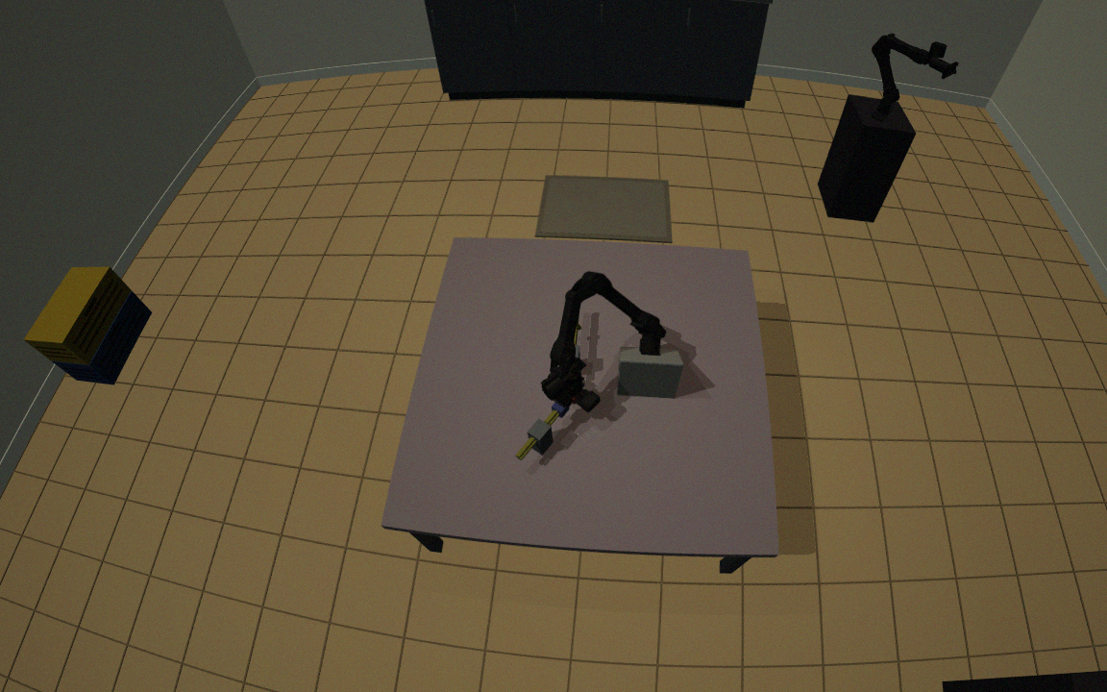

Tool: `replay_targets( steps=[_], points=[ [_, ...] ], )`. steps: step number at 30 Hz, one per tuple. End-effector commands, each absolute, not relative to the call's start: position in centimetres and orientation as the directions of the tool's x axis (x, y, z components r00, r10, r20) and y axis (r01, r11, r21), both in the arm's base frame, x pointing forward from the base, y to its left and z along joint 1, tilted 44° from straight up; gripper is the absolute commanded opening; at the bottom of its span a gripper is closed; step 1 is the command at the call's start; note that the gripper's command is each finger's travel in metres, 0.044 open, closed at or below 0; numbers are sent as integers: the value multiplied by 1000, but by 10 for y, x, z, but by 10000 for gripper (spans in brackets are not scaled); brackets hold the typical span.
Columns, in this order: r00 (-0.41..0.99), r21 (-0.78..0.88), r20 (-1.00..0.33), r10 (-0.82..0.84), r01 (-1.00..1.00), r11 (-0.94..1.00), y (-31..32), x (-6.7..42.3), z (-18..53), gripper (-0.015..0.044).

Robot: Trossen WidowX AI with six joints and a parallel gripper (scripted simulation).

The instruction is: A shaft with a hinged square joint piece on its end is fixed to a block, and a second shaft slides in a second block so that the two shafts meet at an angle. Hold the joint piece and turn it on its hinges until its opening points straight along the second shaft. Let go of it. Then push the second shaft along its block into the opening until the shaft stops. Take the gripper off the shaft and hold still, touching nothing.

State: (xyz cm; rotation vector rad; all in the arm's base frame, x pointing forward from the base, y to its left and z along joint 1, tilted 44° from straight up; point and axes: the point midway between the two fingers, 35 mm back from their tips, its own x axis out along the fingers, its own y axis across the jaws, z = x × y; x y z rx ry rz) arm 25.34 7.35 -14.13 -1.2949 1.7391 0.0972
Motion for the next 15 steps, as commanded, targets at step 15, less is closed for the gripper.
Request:
replay_targets(
  steps=[15],
  points=[
    [-56,-293,-597,-800,-913,283,73,260,-133,0]
  ],
)
